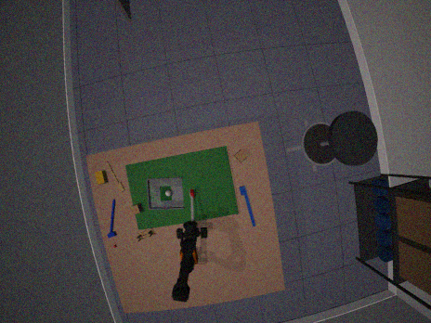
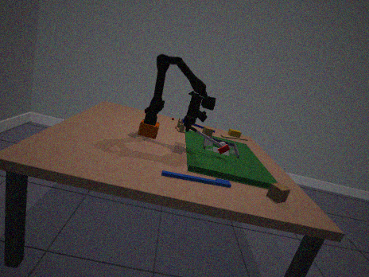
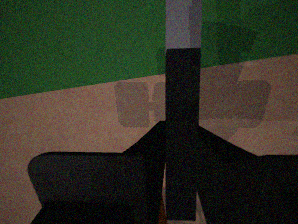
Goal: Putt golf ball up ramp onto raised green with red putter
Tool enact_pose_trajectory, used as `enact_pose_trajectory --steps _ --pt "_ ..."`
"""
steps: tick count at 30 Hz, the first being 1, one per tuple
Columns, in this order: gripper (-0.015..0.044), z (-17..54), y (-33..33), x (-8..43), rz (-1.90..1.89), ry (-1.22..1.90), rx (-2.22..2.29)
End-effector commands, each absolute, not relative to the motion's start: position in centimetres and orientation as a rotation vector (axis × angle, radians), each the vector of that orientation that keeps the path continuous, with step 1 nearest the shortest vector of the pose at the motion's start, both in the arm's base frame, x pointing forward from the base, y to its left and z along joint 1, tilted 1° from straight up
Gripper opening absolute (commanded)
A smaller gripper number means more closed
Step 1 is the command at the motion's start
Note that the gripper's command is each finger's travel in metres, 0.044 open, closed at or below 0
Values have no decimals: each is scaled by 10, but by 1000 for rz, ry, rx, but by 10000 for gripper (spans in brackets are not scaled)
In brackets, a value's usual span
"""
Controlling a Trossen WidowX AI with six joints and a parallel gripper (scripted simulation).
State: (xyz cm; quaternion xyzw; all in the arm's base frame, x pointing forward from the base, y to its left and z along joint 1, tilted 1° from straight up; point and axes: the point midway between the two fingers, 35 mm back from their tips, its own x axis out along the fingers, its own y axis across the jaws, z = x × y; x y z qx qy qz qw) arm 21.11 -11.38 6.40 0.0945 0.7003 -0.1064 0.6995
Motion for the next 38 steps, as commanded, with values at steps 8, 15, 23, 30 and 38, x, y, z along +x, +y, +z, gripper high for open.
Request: enact_pose_trajectory --steps 8,15,23,30,38 --pt "0 94 -114 213 -241 1545 206" --pt "0 94 -114 213 -241 1545 206" --pt "0 94 -114 213 -241 1545 206" --pt "0 94 -114 213 -241 1545 206" --pt "0 94 -114 213 -241 1545 206"
